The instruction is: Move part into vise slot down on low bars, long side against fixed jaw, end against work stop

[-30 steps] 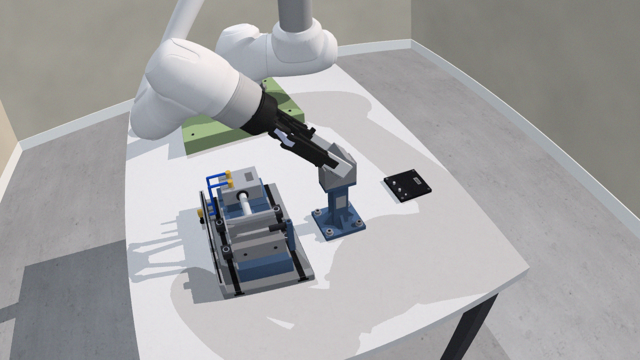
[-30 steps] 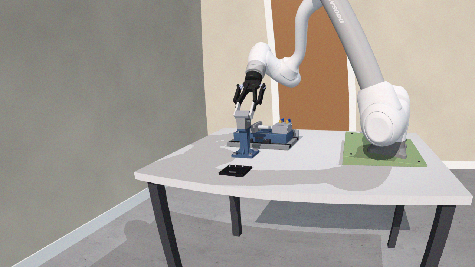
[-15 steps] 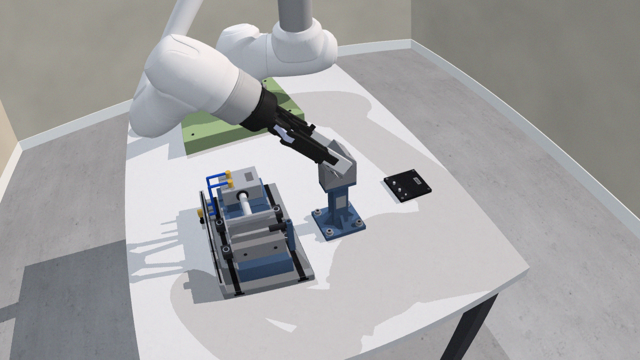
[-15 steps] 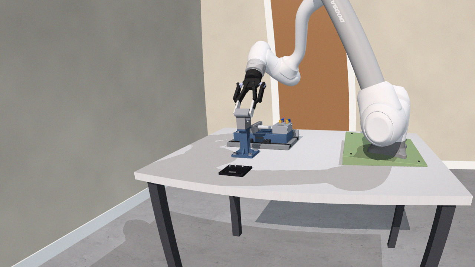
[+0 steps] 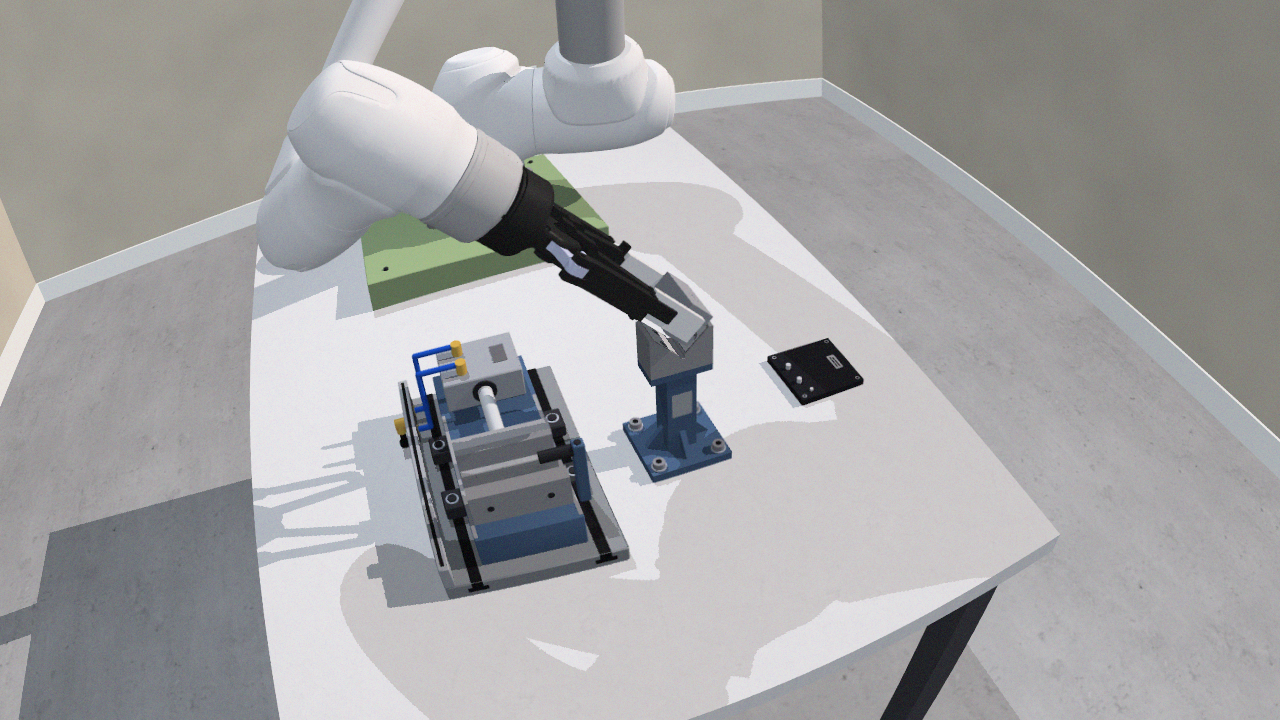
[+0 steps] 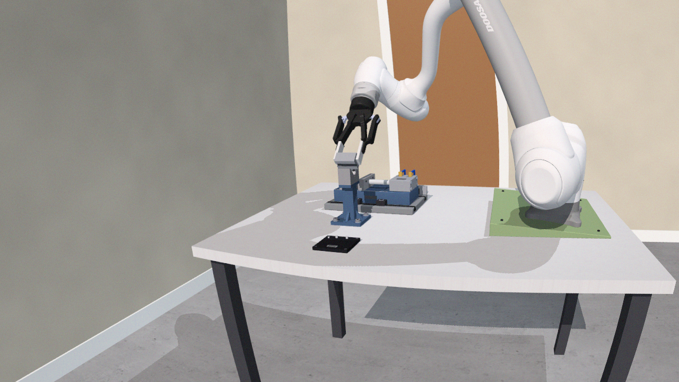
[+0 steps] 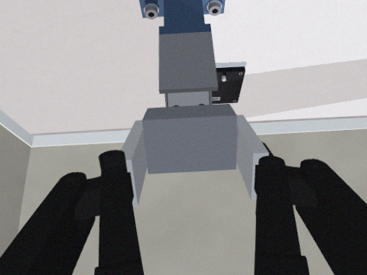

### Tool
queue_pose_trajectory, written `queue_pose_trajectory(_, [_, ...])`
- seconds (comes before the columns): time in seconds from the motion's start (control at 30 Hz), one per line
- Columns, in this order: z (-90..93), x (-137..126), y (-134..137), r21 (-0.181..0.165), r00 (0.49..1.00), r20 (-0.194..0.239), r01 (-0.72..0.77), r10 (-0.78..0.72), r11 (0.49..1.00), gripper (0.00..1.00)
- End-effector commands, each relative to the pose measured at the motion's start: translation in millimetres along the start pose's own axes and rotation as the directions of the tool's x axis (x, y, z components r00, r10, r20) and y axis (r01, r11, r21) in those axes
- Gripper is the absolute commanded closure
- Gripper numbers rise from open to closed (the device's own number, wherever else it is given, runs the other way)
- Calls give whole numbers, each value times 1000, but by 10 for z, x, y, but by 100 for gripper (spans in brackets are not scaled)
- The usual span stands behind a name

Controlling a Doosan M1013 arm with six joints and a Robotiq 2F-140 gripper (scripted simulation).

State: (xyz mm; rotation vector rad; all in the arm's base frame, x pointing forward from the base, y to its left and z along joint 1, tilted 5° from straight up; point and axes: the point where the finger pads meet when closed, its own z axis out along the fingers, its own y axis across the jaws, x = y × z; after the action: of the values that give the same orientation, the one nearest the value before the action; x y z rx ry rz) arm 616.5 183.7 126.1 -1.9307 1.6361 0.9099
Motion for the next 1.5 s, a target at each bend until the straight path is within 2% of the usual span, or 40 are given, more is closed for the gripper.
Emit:
queue_pose_trajectory(0.0, [-15, -15, 0, 0, 1000, 0, 0, 0, 1000, 100])
queue_pose_trajectory(1.47, [-57, -57, 0, 0, 1000, 0, 0, 0, 1000, 100])
